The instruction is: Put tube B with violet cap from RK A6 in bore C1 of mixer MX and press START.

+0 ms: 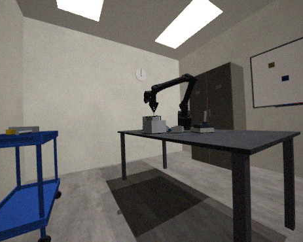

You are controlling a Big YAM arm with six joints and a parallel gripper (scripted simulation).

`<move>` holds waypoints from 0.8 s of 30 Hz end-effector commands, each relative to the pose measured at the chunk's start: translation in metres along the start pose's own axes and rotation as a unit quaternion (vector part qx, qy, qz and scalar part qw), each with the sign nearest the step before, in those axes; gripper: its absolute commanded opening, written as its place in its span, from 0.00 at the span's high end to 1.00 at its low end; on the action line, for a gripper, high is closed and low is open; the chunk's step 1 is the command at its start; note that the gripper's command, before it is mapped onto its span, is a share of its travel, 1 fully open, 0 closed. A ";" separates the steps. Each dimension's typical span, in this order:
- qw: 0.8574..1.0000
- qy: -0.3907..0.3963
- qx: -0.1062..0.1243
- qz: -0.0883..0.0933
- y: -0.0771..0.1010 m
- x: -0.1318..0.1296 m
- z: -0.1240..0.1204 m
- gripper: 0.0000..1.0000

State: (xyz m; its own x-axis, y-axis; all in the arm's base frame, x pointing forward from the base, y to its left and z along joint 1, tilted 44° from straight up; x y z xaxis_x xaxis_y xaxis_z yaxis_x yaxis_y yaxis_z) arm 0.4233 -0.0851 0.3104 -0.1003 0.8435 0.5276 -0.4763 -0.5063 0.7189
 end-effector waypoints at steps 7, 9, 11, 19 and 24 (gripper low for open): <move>1.000 0.000 0.004 0.002 -0.020 0.002 0.002 0.91; 1.000 -0.001 0.004 0.002 -0.023 0.002 0.002 0.91; 1.000 -0.001 0.004 0.003 -0.024 0.002 0.002 0.91; 1.000 -0.004 0.000 0.001 -0.020 -0.001 0.004 0.91; 1.000 -0.002 0.000 0.000 -0.020 -0.003 0.003 0.91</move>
Point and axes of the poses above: the point where the finger pads meet when closed, its own y axis back along the fingers, its own x axis across the jaws, z = x × y, the point moved 4 cm from there along y, back along the fingers, and after that the axes turned 3 degrees about y, right-handed, at the moved point
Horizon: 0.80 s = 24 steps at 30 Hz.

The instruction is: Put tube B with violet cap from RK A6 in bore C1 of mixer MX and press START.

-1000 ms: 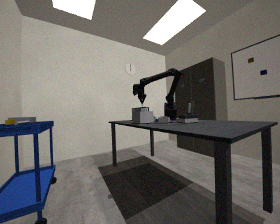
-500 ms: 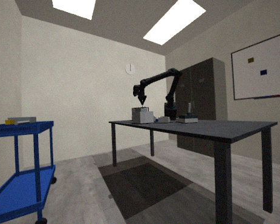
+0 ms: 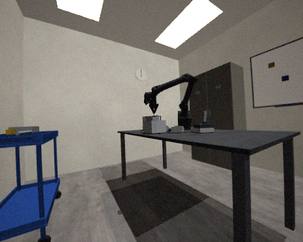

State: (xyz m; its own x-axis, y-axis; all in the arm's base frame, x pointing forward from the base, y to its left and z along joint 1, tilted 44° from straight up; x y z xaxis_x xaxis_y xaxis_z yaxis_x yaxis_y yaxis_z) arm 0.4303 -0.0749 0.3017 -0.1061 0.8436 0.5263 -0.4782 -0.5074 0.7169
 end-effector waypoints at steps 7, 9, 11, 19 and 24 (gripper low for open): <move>1.000 -0.005 0.000 -0.002 -0.004 -0.010 0.001 0.91; 1.000 -0.005 0.000 -0.002 -0.004 -0.011 0.001 0.91; 1.000 -0.005 0.000 -0.002 -0.003 -0.011 0.001 0.91; 1.000 -0.002 -0.003 -0.003 -0.002 -0.011 0.003 0.91; 1.000 -0.002 -0.003 -0.003 -0.001 -0.012 0.004 0.91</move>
Point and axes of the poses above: the point where the finger pads meet when closed, its own y axis back along the fingers, its own x axis across the jaws, z = x × y, the point moved 4 cm from there along y, back along the fingers, and after that the axes turned 3 degrees about y, right-handed, at the moved point
